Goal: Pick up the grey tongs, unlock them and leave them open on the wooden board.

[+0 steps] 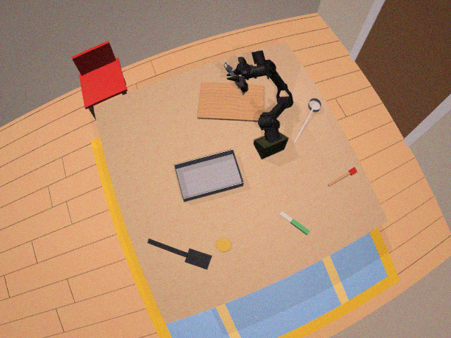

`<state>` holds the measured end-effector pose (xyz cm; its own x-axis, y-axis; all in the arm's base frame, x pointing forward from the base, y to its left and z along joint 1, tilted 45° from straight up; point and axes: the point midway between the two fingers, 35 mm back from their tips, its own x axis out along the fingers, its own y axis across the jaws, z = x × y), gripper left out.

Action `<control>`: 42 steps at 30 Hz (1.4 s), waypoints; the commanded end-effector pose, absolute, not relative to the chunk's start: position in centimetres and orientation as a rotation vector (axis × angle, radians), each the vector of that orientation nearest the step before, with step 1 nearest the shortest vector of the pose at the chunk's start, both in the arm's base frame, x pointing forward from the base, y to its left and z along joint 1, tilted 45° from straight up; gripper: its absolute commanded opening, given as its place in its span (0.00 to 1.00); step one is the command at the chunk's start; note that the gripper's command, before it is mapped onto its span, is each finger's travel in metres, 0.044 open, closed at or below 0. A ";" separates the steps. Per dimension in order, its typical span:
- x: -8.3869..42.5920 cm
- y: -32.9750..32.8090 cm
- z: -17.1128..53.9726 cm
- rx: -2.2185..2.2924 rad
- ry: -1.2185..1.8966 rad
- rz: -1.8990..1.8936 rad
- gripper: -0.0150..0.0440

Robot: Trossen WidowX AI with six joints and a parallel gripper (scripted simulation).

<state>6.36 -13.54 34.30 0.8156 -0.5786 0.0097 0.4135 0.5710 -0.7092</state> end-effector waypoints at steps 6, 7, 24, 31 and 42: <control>6.4 -13.5 34.3 -0.767 0.233 -0.588 0.00; 6.4 -13.5 34.3 -0.767 0.233 -0.588 0.00; 6.4 -13.3 34.5 -0.776 0.242 -0.590 0.00; 6.5 -12.6 35.0 -0.789 0.272 -0.604 0.00; 6.8 -12.0 35.8 -0.816 0.371 -0.655 0.00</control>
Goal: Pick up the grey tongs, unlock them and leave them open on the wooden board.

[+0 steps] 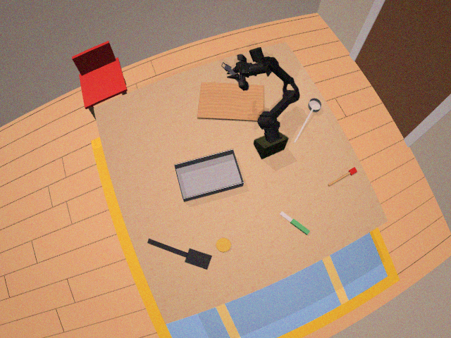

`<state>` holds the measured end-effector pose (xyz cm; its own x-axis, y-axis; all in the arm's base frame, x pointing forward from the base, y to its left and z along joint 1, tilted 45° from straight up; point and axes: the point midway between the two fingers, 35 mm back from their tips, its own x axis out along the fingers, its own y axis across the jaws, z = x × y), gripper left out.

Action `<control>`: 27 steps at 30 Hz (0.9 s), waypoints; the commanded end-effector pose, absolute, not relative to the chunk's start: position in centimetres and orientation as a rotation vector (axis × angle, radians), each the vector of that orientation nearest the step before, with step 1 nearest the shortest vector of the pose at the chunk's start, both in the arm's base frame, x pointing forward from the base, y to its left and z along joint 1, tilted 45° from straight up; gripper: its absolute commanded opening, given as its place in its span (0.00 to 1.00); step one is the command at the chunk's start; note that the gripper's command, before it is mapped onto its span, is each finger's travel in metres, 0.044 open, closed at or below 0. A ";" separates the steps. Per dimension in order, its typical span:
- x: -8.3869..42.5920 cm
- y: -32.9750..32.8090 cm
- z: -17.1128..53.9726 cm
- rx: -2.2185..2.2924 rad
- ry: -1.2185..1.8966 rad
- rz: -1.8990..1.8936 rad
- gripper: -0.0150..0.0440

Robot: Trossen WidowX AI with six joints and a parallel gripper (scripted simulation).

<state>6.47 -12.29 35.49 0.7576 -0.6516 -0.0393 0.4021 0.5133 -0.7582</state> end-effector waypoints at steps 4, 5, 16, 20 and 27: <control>7.0 -11.8 35.9 -0.821 0.412 -0.673 0.00; 7.1 -11.8 36.0 -0.822 0.422 -0.677 0.00; 7.8 -11.6 36.1 -0.812 0.541 -0.723 0.00; 8.2 -11.7 36.0 -0.801 0.585 -0.740 0.00; 8.7 -12.0 35.9 -0.775 0.667 -0.769 0.00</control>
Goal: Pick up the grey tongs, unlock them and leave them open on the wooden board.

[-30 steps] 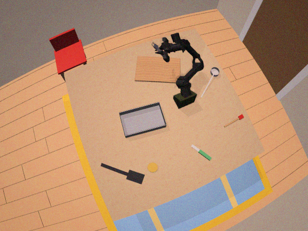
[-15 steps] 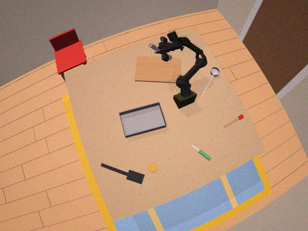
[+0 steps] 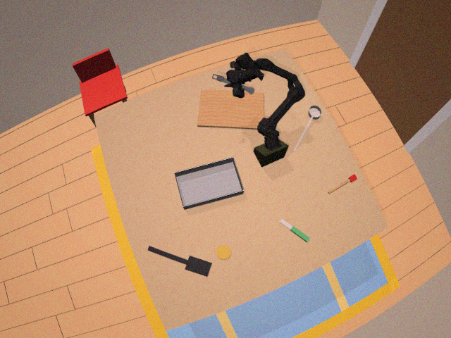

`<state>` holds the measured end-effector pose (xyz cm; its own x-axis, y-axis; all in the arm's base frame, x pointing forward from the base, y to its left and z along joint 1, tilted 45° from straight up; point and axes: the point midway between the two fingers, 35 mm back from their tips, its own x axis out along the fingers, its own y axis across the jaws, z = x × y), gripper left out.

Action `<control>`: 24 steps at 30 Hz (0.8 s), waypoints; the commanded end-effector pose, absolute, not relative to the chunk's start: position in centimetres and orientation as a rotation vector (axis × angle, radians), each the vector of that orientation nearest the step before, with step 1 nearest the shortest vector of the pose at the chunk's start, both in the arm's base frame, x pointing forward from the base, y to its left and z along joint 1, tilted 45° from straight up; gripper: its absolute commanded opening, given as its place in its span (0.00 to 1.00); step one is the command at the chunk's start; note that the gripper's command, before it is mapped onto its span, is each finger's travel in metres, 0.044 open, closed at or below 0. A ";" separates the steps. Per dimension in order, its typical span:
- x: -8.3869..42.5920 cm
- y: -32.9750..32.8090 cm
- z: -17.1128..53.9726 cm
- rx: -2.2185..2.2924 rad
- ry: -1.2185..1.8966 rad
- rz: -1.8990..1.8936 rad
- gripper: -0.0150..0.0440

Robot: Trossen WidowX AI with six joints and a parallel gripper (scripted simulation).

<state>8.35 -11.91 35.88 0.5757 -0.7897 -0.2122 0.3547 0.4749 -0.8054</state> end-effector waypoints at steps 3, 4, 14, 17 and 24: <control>9.0 -12.2 35.8 -0.760 0.699 -0.779 0.00; 9.0 -12.3 35.7 -0.755 0.712 -0.783 0.00; 9.6 -13.2 35.2 -0.695 0.835 -0.818 0.00; 9.7 -13.6 35.0 -0.670 0.871 -0.829 0.00; 9.8 -14.5 34.4 -0.605 0.956 -0.856 0.00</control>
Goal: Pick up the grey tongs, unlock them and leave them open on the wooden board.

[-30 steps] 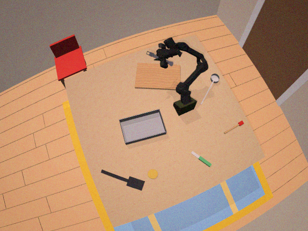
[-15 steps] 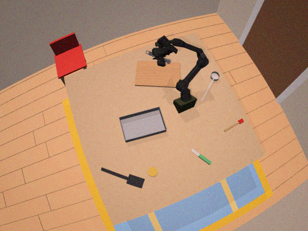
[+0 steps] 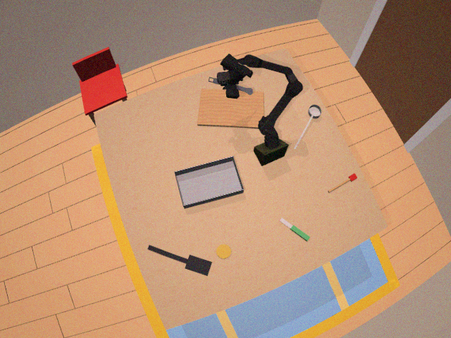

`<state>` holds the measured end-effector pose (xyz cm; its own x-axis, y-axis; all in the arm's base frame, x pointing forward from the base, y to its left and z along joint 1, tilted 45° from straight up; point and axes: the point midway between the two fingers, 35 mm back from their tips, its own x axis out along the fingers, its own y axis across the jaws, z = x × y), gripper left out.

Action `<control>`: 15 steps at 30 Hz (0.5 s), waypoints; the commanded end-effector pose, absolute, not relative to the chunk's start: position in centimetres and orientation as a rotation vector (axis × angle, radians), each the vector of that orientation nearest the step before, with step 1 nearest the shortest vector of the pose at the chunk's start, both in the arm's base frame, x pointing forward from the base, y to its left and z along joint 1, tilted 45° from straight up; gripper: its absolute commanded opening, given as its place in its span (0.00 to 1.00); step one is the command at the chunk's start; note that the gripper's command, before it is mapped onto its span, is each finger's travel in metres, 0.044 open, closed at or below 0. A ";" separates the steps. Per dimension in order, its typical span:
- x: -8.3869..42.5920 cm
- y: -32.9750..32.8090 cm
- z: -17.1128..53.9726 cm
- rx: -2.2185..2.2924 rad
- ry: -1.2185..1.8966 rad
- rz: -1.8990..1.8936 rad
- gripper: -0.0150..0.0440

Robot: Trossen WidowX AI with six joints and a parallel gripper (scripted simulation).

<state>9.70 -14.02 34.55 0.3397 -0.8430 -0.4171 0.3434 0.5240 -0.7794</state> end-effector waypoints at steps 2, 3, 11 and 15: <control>9.9 -14.7 34.2 -0.584 0.980 -0.864 0.00; 9.9 -14.9 34.1 -0.574 0.991 -0.868 0.00; 9.7 -16.1 33.3 -0.477 1.082 -0.900 0.00; 9.6 -16.8 32.8 -0.423 1.126 -0.916 0.00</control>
